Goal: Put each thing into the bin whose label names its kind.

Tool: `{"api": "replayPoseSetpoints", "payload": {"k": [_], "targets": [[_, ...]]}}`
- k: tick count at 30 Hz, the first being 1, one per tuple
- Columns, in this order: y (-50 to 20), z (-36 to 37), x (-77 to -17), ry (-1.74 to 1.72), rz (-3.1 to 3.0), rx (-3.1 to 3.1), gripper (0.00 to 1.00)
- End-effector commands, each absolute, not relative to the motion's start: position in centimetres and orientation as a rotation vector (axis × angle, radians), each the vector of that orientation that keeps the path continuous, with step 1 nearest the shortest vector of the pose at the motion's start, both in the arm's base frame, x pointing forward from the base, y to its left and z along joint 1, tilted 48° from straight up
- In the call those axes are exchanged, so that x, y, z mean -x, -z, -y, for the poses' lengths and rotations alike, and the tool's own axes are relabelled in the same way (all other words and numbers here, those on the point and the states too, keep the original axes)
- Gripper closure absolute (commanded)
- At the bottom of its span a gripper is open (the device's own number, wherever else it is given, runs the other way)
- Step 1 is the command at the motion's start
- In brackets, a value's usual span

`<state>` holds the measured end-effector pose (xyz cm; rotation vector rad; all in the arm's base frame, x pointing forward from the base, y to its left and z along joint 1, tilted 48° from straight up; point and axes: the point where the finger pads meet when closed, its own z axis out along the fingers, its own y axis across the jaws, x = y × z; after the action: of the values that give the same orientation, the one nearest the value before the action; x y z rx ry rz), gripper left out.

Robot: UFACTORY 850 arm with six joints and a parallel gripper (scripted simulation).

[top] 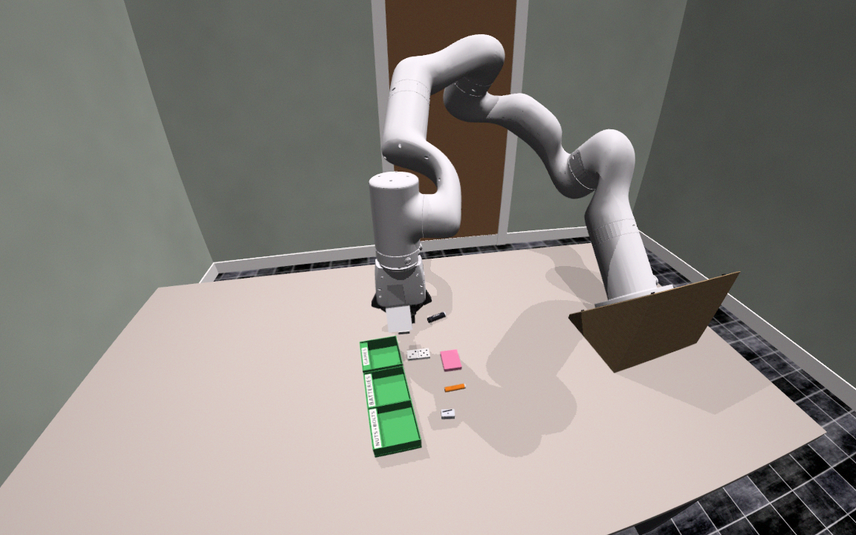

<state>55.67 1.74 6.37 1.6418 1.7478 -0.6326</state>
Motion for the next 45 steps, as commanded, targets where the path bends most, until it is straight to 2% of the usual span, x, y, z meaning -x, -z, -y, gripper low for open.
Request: {"api": "replayPoseSetpoints", "payload": {"k": [1, 12, 45], "targets": [[-5.1, -3.3, -57.5, 0.69, -1.851, -1.555, 1.0], [-2.8, -6.0, -60.6, 0.69, -1.851, -1.555, 1.0], [-0.9, -3.7, -60.9, 0.69, -1.851, -1.555, 1.0]]}}
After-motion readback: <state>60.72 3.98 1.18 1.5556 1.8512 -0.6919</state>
